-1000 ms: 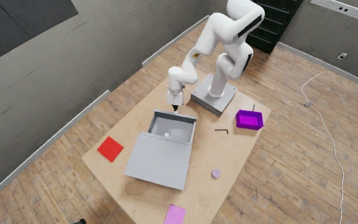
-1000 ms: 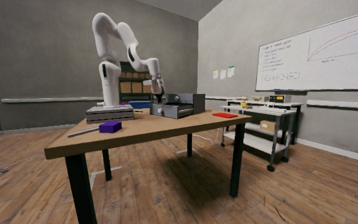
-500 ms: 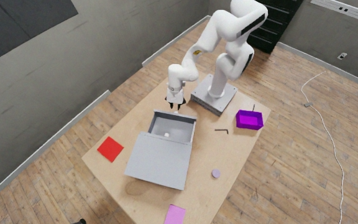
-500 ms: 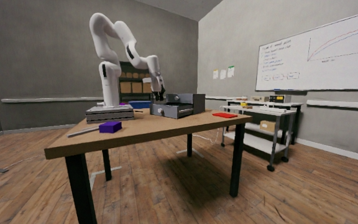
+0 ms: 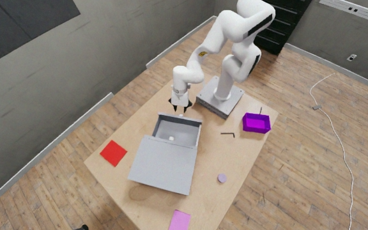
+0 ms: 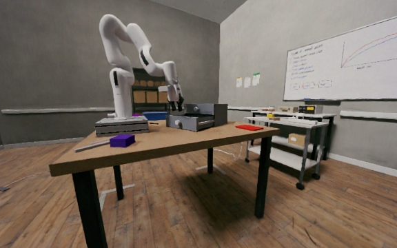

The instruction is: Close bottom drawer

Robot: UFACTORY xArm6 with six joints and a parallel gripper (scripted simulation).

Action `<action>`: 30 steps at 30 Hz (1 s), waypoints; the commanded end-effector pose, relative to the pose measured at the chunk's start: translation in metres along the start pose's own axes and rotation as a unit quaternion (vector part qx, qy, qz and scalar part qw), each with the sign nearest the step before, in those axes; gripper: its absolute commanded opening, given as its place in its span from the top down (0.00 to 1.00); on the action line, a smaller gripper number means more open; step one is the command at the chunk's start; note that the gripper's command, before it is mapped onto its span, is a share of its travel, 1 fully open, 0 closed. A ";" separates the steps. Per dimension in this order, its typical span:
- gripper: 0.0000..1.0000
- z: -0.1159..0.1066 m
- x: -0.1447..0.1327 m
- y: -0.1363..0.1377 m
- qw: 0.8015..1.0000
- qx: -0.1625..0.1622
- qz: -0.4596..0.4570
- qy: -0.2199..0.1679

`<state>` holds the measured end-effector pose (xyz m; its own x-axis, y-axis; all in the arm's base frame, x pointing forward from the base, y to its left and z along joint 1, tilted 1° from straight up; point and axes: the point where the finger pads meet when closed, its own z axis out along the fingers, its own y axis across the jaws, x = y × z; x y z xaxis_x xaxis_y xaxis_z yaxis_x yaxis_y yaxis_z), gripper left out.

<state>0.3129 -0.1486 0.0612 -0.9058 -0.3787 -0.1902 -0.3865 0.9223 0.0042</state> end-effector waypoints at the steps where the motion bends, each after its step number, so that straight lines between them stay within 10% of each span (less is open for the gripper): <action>1: 0.40 -0.001 -0.001 -0.001 1.000 0.001 0.000 -0.001; 30: 0.40 0.004 0.000 -0.001 1.000 0.001 -0.001 -0.002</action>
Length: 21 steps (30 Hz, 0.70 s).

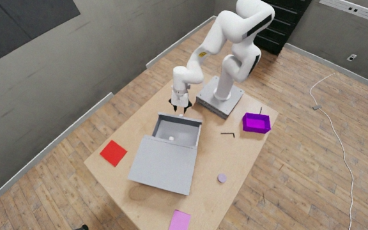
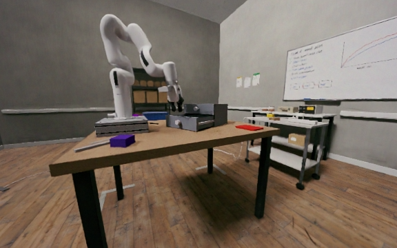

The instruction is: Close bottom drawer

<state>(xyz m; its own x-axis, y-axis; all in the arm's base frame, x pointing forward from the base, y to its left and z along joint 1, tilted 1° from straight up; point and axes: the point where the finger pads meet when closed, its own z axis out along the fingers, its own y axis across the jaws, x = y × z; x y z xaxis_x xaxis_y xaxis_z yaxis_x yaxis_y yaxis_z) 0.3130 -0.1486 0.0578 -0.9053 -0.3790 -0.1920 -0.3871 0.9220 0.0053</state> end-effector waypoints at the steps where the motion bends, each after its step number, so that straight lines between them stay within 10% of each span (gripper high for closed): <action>1: 0.40 0.002 0.000 -0.001 1.000 0.001 0.000 -0.001; 21: 0.40 0.028 0.005 -0.001 1.000 0.001 0.000 -0.001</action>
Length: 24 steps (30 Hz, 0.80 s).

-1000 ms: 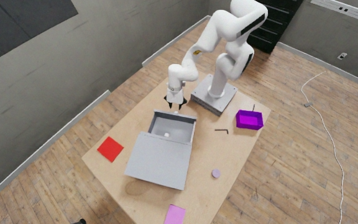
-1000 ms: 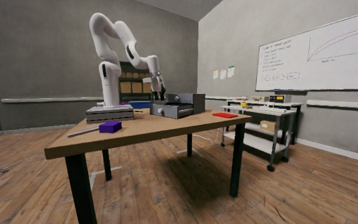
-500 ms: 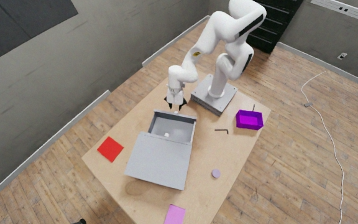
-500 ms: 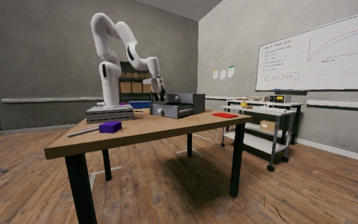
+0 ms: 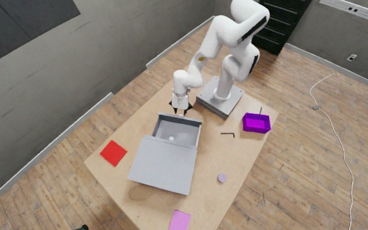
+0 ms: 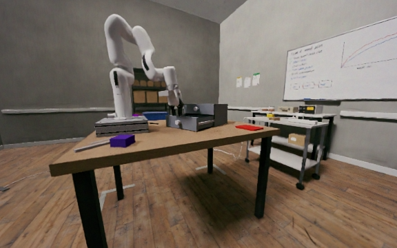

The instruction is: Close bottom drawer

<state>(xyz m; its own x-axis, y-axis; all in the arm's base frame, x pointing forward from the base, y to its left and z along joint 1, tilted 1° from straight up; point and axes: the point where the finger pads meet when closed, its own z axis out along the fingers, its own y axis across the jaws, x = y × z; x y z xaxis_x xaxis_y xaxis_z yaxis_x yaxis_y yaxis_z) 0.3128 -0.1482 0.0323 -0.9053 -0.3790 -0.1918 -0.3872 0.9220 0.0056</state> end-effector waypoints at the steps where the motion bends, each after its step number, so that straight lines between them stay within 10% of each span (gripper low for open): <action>1: 0.40 0.005 0.000 -0.001 1.000 0.001 0.000 -0.002; 24: 0.40 0.017 0.002 -0.001 1.000 0.001 0.000 -0.002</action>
